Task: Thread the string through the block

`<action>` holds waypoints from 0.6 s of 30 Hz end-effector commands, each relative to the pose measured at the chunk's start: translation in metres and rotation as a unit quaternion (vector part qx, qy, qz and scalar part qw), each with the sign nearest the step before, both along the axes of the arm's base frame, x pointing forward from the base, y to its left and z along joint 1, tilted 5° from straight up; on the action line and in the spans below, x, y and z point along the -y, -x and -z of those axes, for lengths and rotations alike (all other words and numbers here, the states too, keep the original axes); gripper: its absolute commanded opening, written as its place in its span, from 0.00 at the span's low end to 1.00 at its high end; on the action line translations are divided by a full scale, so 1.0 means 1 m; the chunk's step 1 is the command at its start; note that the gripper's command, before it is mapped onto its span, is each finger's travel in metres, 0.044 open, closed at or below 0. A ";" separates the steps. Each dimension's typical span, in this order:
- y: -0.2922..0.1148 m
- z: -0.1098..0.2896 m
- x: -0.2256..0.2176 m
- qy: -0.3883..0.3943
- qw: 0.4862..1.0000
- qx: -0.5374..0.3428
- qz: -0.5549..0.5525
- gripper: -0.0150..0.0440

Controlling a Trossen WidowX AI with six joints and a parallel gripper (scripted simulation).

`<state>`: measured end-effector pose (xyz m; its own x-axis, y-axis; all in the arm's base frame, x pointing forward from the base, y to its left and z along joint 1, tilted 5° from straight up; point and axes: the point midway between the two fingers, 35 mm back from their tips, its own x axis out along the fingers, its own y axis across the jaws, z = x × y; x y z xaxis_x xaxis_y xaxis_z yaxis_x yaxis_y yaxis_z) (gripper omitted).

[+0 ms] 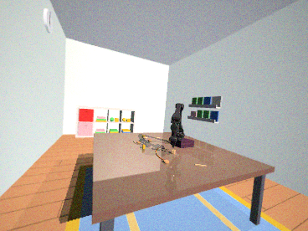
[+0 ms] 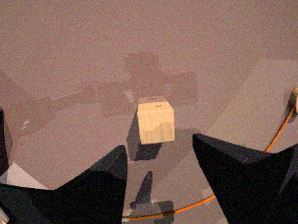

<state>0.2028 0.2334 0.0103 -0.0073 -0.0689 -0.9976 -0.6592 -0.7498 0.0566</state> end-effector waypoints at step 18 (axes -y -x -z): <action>0.000 0.000 0.000 0.000 1.000 0.000 0.000 0.25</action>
